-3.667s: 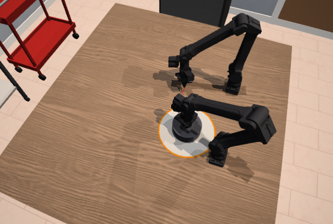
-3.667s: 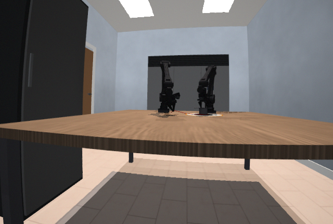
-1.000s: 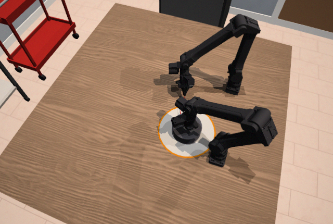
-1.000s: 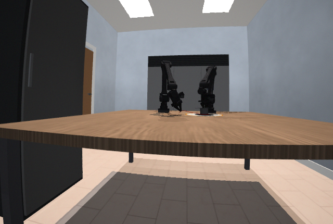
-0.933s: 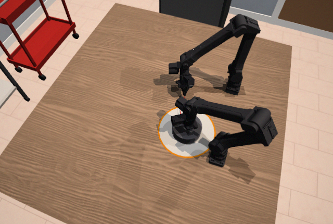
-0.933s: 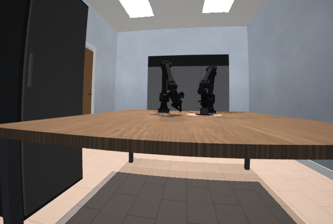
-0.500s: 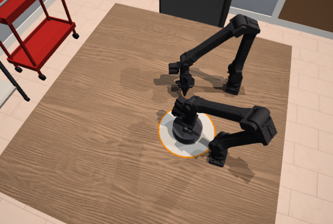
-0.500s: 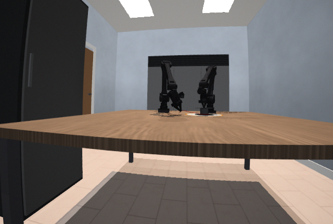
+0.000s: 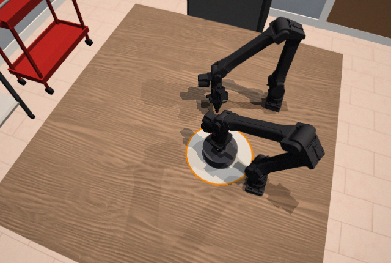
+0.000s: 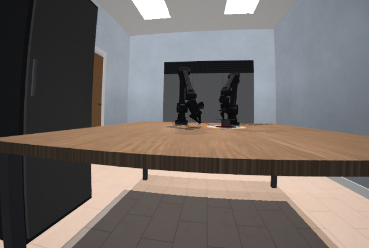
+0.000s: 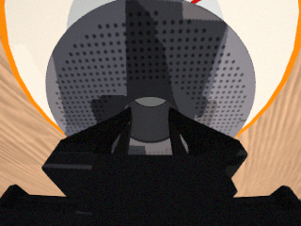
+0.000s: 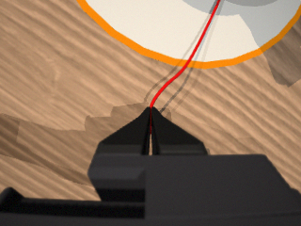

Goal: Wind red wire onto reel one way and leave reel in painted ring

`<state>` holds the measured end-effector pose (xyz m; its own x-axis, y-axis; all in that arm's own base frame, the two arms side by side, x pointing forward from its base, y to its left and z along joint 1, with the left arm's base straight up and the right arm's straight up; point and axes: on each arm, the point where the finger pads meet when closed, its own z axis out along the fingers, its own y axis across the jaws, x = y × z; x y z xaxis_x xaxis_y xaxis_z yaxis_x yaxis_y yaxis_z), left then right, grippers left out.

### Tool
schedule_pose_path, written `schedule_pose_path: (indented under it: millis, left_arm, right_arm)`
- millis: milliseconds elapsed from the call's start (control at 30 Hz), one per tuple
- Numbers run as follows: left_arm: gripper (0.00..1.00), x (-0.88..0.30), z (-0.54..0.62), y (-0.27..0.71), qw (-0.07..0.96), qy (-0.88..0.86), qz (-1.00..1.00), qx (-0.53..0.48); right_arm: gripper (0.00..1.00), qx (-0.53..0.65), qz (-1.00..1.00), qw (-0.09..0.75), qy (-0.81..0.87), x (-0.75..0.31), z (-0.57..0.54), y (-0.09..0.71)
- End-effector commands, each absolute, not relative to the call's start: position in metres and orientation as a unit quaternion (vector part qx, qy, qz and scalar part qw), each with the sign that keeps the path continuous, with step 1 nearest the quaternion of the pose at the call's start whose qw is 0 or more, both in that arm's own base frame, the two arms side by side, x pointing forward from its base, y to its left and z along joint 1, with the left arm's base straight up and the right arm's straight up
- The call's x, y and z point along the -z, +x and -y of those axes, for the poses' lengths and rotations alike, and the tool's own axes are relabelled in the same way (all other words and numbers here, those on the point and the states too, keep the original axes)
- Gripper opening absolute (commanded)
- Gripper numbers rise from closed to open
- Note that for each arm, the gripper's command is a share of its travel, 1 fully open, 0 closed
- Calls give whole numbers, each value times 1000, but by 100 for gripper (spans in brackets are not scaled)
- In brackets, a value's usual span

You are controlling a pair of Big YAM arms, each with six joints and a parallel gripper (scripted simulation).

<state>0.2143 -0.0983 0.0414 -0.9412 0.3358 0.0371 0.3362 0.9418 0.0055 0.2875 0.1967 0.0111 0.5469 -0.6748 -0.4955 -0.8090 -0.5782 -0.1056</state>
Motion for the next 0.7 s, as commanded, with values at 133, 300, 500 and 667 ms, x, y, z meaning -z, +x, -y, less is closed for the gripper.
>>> schedule_pose_path:
  millis: [133,300,500,667]
  left_arm:
    - [52,-52,106,234,0,-177,984,0]
    - [52,-52,106,234,0,-116,993,0]
    - [52,-52,106,234,2,106,994,-1]
    - [52,-52,106,234,6,188,982,-4]
  right_arm:
    - [0,-193,-422,186,-866,-24,-199,313]
    - [0,-195,-426,186,-864,-24,-203,311]
    - [0,-220,-425,208,-853,-23,-231,301]
    - [0,-234,-413,227,-850,-20,-249,292]
